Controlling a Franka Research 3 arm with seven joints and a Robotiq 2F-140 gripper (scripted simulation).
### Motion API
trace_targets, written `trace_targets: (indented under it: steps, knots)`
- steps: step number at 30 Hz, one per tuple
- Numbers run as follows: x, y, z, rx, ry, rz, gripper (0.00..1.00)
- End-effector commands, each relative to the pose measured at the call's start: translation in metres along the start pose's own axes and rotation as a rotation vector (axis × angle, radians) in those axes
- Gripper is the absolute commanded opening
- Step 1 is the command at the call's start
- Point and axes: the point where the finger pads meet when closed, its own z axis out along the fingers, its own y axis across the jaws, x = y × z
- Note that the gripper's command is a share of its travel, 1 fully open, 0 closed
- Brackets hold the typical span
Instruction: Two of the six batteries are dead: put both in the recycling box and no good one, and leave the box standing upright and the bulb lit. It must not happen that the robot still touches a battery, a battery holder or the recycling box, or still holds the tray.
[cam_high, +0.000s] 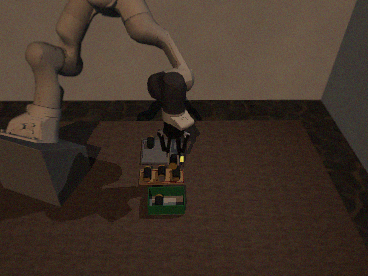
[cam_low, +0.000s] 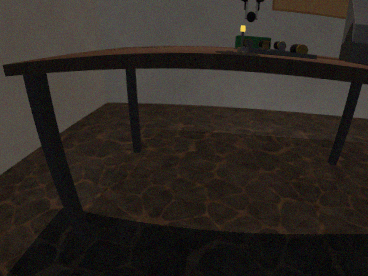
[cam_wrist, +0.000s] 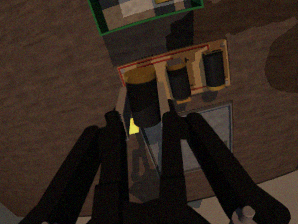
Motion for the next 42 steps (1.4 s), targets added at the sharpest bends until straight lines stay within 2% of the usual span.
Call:
trace_targets:
  steps: [1, 3, 9, 15, 42]
  knots:
    - [0.041, -0.003, -0.001, -0.008, 0.001, -0.112, 0.16]
    - [0.041, -0.003, -0.001, -0.008, 0.001, -0.112, 0.16]
    - [0.096, -0.011, -0.001, -0.008, 0.001, -0.112, 0.16]
    - [0.122, -0.015, -0.001, -0.008, 0.001, -0.112, 0.16]
    - [0.125, -0.016, -0.001, -0.008, 0.001, -0.163, 0.16]
